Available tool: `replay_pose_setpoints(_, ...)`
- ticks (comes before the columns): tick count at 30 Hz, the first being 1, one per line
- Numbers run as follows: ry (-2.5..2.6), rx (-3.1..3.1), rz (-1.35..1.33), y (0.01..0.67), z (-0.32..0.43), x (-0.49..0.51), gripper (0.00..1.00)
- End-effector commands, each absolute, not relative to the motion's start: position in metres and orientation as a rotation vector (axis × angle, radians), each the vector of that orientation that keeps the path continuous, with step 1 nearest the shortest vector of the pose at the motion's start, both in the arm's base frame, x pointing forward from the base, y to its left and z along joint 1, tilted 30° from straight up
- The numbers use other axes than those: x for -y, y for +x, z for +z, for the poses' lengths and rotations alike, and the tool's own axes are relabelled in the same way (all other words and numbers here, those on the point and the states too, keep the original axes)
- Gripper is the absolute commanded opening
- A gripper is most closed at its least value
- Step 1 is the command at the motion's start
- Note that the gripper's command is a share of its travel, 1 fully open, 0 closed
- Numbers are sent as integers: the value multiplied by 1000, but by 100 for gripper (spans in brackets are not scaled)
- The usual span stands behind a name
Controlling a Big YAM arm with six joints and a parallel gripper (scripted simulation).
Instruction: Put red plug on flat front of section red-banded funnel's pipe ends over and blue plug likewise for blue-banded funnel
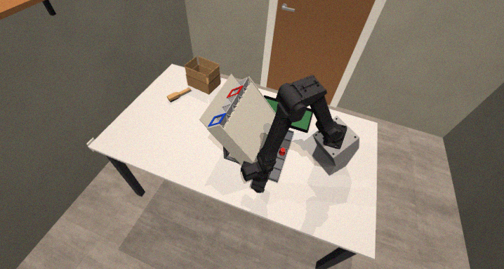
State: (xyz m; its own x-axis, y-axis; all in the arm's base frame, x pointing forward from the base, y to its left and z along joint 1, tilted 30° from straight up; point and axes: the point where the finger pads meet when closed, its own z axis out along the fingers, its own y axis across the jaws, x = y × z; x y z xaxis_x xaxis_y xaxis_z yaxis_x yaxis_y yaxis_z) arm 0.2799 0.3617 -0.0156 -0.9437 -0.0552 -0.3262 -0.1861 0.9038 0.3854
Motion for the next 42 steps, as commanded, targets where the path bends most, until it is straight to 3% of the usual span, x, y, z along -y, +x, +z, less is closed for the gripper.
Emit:
replay_pose_setpoints(1, -187, -2755, 612, 279, -17, -370, 87)
replay_pose_setpoints(42, -188, -2754, 611, 277, -21, -375, 87)
